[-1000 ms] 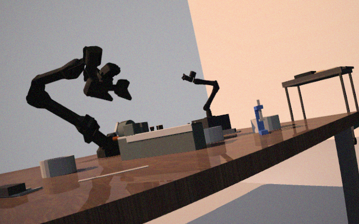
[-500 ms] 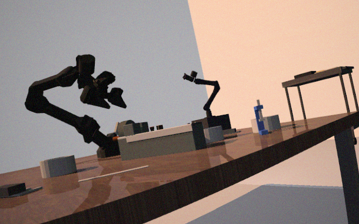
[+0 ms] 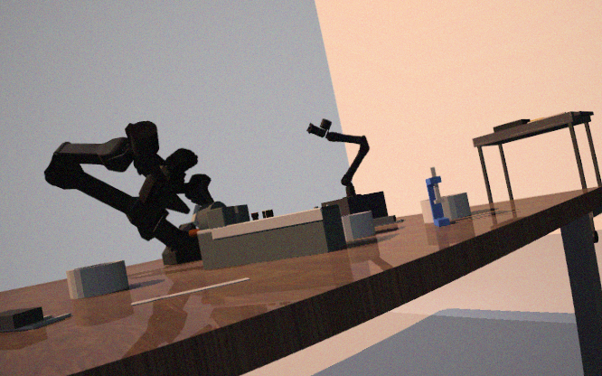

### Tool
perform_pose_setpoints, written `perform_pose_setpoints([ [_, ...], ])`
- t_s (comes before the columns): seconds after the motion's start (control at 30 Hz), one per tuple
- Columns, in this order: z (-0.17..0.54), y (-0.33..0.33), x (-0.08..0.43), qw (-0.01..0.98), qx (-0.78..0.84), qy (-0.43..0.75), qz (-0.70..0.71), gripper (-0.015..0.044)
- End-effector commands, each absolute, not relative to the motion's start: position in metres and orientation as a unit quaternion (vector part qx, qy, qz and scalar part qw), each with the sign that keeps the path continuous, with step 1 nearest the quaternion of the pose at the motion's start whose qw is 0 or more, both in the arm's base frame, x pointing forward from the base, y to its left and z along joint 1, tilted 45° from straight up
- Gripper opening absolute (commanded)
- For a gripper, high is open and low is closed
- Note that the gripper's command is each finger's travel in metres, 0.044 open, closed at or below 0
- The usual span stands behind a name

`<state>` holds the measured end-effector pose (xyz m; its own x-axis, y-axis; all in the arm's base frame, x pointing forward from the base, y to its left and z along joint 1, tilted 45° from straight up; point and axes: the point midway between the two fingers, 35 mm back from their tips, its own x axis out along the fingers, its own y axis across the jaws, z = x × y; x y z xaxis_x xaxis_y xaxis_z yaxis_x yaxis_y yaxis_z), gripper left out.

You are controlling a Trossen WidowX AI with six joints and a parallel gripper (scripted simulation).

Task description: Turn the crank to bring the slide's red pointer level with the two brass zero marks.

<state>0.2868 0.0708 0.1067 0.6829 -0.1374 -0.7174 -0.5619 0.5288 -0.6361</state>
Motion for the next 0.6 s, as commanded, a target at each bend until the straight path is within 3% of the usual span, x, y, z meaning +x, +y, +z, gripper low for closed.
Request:
perform_pose_setpoints([
  [0.0,0.101,0.065,0.287,0.791,-0.468,0.371,0.137,0.044],
  [0.57,0.083,0.049,0.293,0.79,-0.467,0.372,0.137,0.044],
])
